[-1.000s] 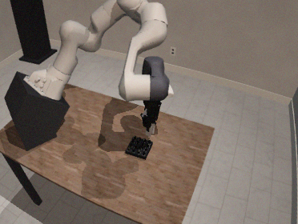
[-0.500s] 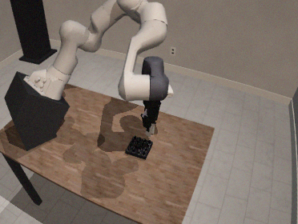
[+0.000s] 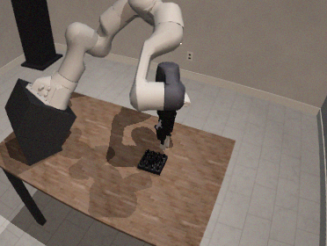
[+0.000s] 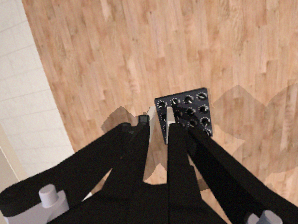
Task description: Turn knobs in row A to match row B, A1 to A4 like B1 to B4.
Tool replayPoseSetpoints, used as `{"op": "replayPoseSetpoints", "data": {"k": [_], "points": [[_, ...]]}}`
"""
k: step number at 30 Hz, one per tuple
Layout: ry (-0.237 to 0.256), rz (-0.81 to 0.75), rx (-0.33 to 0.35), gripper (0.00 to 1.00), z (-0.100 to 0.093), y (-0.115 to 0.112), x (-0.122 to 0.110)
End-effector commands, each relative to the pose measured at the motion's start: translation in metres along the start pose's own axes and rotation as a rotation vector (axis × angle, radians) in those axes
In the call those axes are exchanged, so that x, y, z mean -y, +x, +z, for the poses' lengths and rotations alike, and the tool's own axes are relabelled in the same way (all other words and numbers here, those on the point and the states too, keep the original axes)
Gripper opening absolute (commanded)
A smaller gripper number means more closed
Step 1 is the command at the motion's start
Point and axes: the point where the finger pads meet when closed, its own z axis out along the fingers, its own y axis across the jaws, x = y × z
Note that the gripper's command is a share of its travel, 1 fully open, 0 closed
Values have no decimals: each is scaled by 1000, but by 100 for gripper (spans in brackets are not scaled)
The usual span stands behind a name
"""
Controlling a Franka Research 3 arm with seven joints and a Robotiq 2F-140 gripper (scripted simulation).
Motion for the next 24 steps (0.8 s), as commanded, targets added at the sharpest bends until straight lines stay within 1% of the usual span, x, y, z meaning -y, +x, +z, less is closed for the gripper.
{"op": "replayPoseSetpoints", "data": {"k": [1,16,24], "points": [[0,-5,-4,12,0,1,0],[0,-6,-5,12,8,1,0],[0,-6,-5,12,17,1,0]]}}
